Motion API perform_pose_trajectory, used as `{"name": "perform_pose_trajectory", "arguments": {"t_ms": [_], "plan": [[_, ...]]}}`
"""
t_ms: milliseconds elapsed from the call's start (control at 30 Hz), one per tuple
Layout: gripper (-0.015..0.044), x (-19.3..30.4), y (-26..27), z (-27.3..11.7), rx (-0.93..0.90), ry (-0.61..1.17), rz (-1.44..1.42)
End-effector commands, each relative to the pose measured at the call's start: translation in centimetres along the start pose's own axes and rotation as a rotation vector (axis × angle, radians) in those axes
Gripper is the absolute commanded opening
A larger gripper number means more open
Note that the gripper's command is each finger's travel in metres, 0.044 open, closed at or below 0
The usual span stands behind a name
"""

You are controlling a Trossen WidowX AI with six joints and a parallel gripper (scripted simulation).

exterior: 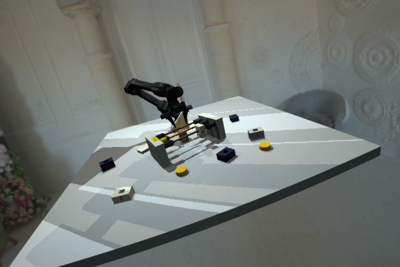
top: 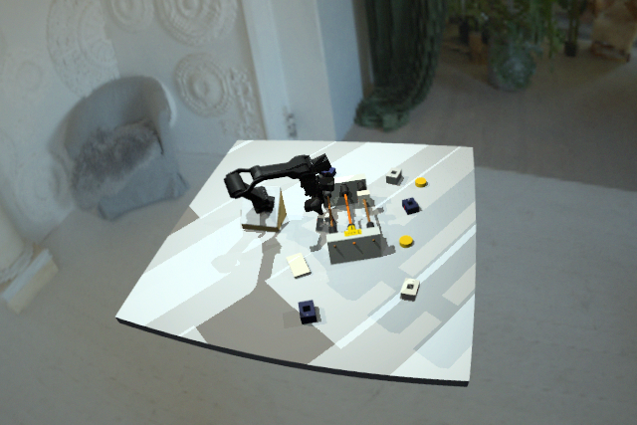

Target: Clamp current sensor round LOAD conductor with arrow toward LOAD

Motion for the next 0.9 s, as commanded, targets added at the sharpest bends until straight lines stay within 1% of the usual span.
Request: {"name": "perform_pose_trajectory", "arguments": {"t_ms": [0,600,700,867], "plan": [[0.0324,0.2,0.1,0.8,0.003,0.005,-0.008],[0.0324,0.5,0.0,3.5,0.008,0.006,-0.007],[0.0246,0.2,-0.1,3.1,0.001,0.001,0.0],[0.0212,0.2,-0.1,3.1,0.001,0.001,0.0]]}}
Point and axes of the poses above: the point midway between the two fingers, 35 mm back from their tips, its own z axis out along the fingers, its own y axis across the jaws, x = y × z, the point moved 4 cm from there along -z, back along the fingers, and after that the axes turned 14 degrees about -z, right-handed, at the moved point
